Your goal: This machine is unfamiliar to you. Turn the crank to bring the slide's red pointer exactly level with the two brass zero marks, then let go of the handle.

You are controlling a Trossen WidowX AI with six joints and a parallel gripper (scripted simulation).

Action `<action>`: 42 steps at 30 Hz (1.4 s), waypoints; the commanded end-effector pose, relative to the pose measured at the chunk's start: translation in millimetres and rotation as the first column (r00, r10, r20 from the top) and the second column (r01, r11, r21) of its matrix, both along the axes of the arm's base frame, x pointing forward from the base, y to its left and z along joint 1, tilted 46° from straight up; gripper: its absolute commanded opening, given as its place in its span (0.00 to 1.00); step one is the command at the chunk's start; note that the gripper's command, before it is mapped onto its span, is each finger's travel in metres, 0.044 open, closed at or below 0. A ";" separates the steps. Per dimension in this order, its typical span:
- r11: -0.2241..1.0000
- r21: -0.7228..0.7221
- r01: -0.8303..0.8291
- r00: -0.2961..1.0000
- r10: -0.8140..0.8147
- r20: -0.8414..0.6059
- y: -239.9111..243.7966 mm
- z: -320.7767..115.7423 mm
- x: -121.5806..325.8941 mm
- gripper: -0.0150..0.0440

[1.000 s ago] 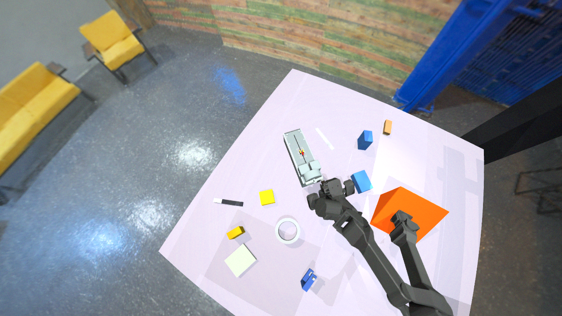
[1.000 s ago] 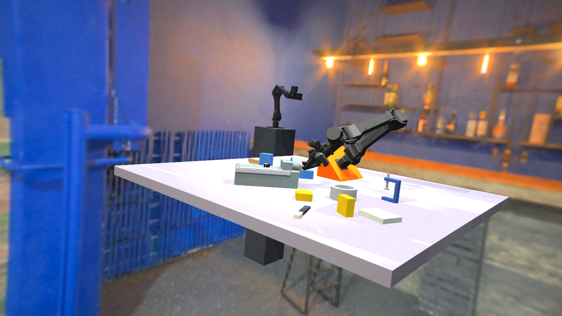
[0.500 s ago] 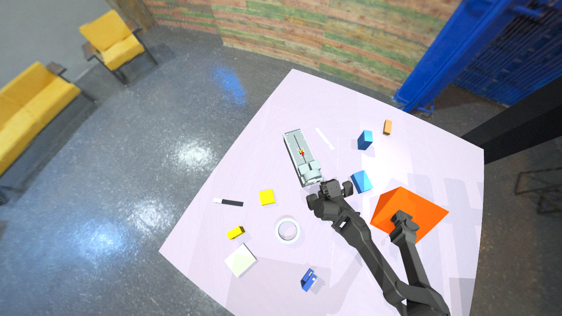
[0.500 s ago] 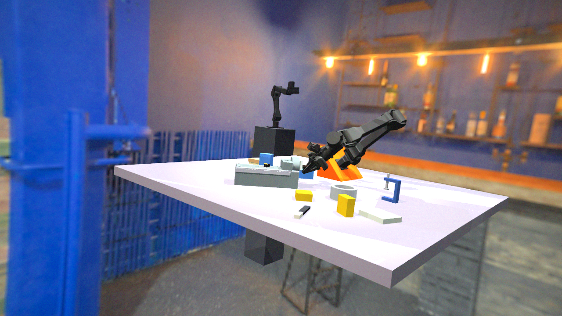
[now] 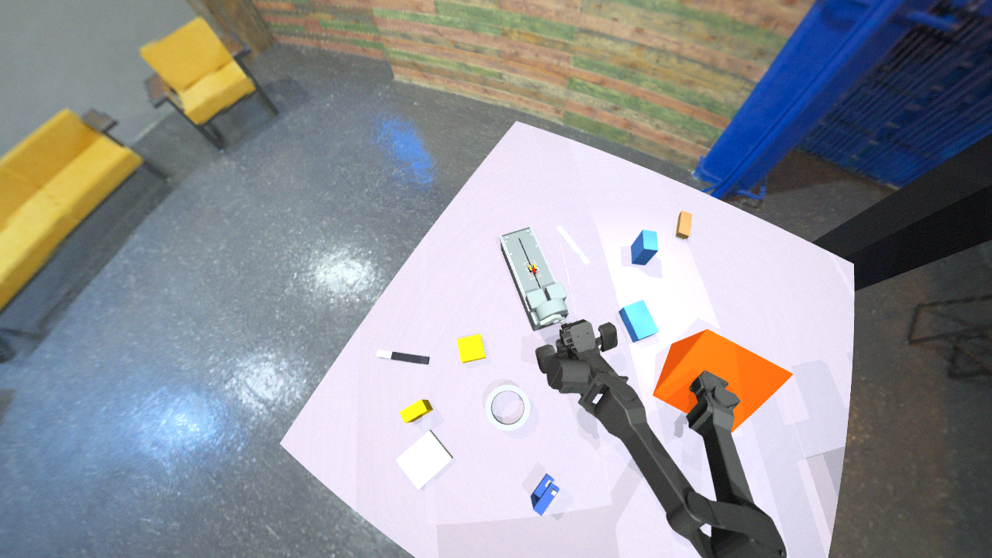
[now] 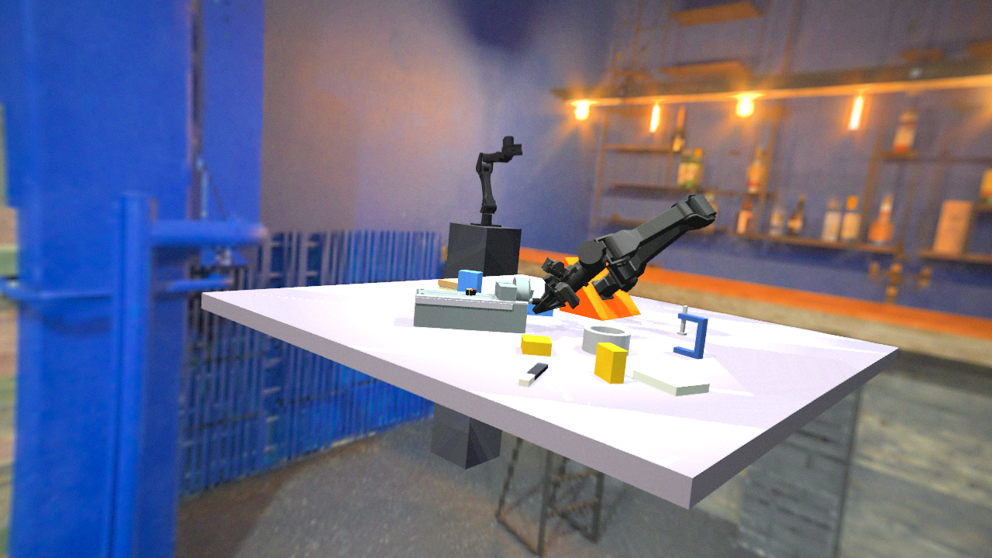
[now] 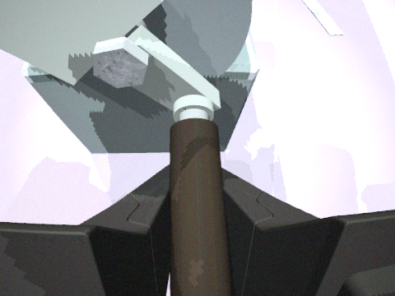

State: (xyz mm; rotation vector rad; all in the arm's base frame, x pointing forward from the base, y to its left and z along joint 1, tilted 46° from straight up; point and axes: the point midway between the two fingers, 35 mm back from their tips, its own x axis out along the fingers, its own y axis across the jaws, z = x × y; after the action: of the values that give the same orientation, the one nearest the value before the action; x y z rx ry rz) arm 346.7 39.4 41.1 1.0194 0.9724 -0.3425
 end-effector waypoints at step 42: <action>1.000 0.008 -0.011 1.000 0.011 0.001 21.3 13.0 20.2 0.25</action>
State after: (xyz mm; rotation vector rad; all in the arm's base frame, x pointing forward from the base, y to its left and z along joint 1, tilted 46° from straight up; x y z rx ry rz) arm 361.1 56.1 48.7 1.0163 0.9900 -0.3500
